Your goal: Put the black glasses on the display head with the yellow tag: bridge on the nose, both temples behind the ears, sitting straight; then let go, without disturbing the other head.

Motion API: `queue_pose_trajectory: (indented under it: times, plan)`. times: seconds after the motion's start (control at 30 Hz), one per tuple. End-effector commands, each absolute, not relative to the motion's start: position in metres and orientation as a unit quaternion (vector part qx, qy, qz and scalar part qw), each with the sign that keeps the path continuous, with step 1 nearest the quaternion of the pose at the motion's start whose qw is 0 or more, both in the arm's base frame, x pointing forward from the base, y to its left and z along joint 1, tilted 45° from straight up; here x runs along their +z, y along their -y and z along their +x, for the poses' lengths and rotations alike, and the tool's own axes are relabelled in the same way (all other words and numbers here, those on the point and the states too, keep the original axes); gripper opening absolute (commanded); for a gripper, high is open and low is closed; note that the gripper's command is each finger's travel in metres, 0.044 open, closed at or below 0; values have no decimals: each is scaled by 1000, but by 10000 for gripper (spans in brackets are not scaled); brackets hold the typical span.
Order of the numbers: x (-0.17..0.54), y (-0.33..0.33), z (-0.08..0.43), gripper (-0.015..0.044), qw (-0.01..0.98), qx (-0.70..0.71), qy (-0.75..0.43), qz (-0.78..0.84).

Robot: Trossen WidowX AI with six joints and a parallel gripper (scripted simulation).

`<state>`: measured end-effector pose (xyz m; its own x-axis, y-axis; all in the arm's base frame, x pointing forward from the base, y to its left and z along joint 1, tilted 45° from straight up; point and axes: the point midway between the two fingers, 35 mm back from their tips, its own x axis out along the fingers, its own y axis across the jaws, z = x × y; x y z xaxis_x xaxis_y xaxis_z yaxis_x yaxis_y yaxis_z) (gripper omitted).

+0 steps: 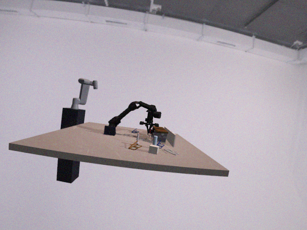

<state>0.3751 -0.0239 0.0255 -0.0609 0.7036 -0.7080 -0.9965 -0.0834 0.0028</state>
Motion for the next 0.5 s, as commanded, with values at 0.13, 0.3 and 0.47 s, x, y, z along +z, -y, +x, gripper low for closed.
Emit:
queue_pose_trajectory:
  times: [0.13, 0.3, 0.47]
  plan:
    - [22, 21, 387, 0, 625, 682, -260, -276]
    - [22, 20, 394, 0, 625, 682, -260, -276]
    - [22, 19, 400, 0, 625, 682, -260, -276]
